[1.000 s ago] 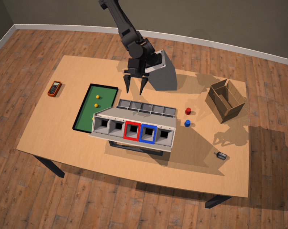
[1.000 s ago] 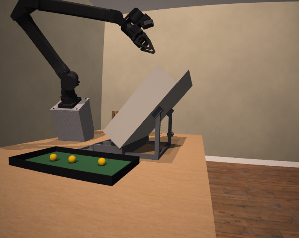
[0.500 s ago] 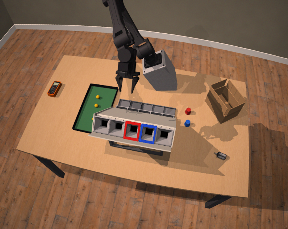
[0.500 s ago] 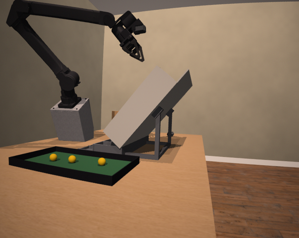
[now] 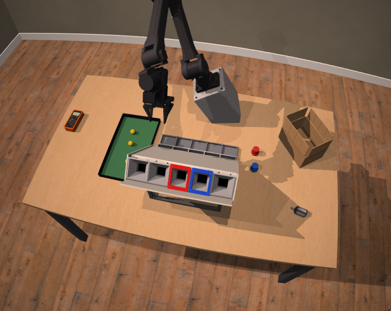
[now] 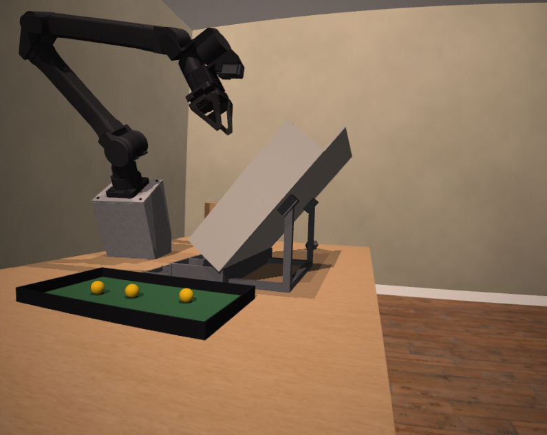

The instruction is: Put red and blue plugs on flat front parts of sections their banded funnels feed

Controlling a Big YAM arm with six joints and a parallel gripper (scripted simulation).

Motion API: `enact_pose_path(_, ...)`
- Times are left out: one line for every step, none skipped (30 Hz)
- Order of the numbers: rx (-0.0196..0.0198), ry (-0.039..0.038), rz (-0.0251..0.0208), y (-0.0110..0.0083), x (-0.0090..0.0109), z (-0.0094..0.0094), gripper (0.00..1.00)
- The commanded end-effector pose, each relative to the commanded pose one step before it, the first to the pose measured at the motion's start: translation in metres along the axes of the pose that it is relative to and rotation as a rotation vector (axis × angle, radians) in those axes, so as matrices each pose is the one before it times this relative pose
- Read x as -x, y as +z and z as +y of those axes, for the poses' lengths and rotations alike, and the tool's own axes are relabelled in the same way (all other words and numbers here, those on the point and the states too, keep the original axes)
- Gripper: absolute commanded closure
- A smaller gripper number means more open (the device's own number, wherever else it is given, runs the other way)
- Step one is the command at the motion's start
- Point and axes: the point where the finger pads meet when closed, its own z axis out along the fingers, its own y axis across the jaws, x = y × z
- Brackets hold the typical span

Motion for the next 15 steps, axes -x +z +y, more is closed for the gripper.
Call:
enact_pose_path(-0.01098,-0.04218,0.03401,0.00275,-0.01769,-0.02370,0.44)
enact_pose_path(0.00022,0.00010,0.01385,0.00292,-0.00621,-0.00542,0.44)
enact_pose_path(0.00022,0.00010,0.01379,0.00299,-0.00615,-0.00541,0.44)
enact_pose_path(0.00021,0.00011,0.01374,0.00306,-0.00608,-0.00539,0.44)
enact_pose_path(0.00021,0.00011,0.01368,0.00313,-0.00602,-0.00538,0.44)
enact_pose_path(0.00000,0.00000,0.00000,0.00000,0.00000,0.00000,0.44)
enact_pose_path(0.00000,0.00000,0.00000,0.00000,0.00000,0.00000,0.44)
enact_pose_path(-0.00653,0.00611,-0.00363,0.00443,-0.00040,-0.00712,0.44)
enact_pose_path(0.00310,-0.00292,0.02176,0.00483,-0.00786,-0.00419,0.44)
enact_pose_path(0.00411,-0.00310,0.02300,0.00545,-0.00722,-0.00419,0.44)
enact_pose_path(0.00410,-0.00250,0.02185,0.00581,-0.00676,-0.00426,0.44)
enact_pose_path(0.00004,0.00047,0.01268,0.00358,-0.00555,-0.00551,0.44)
enact_pose_path(-0.00082,0.00091,0.01109,0.00365,-0.00511,-0.00571,0.44)
enact_pose_path(-0.00176,0.00127,0.00959,0.00371,-0.00470,-0.00592,0.44)
enact_pose_path(-0.00087,0.00065,0.01147,0.00377,-0.00513,-0.00568,0.44)
